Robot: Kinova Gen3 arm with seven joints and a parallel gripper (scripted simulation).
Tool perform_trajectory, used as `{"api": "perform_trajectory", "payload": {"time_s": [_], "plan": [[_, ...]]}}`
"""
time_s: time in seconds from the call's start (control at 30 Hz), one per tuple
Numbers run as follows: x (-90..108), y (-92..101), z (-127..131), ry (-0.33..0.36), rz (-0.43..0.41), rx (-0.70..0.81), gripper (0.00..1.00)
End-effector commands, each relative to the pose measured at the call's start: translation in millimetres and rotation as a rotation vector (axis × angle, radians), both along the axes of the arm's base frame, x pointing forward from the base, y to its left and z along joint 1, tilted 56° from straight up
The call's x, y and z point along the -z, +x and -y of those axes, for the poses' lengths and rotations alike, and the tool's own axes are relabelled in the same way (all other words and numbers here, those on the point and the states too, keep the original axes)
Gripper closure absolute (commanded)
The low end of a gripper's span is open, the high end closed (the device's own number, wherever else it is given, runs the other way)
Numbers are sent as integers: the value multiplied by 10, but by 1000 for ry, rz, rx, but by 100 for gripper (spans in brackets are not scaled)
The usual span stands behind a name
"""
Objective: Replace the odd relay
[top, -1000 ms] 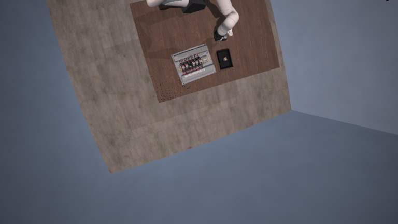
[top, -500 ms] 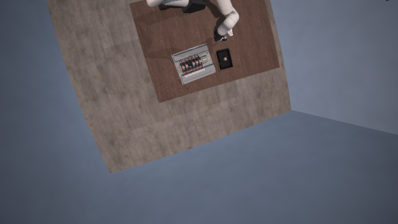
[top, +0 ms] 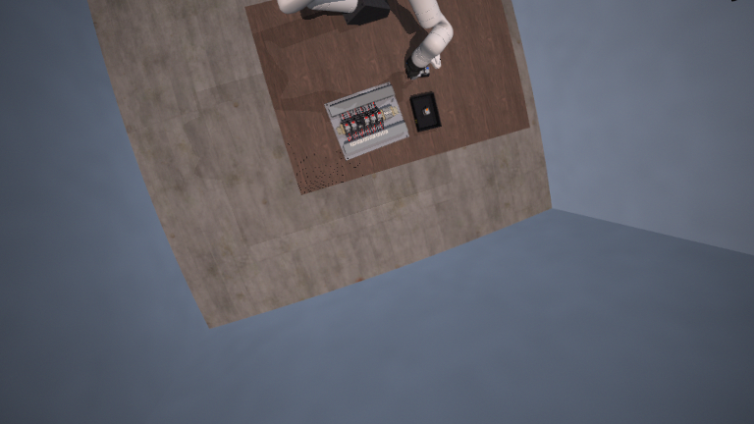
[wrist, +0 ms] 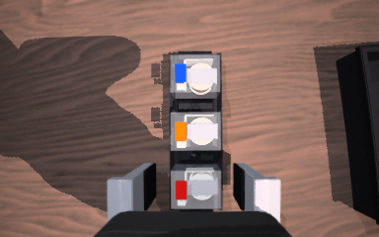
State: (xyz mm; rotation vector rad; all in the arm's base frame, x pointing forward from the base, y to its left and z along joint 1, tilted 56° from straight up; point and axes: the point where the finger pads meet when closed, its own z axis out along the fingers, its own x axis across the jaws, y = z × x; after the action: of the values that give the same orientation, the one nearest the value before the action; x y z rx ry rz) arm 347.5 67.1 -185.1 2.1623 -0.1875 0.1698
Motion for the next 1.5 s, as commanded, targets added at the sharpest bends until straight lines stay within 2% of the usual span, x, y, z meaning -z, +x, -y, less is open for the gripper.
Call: {"api": "perform_trajectory", "payload": {"time_s": [0.0, 1.47], "plan": [[-18, 10, -36, 1, 0, -2, 0], [-14, 11, -28, 3, 0, -1, 0]]}}
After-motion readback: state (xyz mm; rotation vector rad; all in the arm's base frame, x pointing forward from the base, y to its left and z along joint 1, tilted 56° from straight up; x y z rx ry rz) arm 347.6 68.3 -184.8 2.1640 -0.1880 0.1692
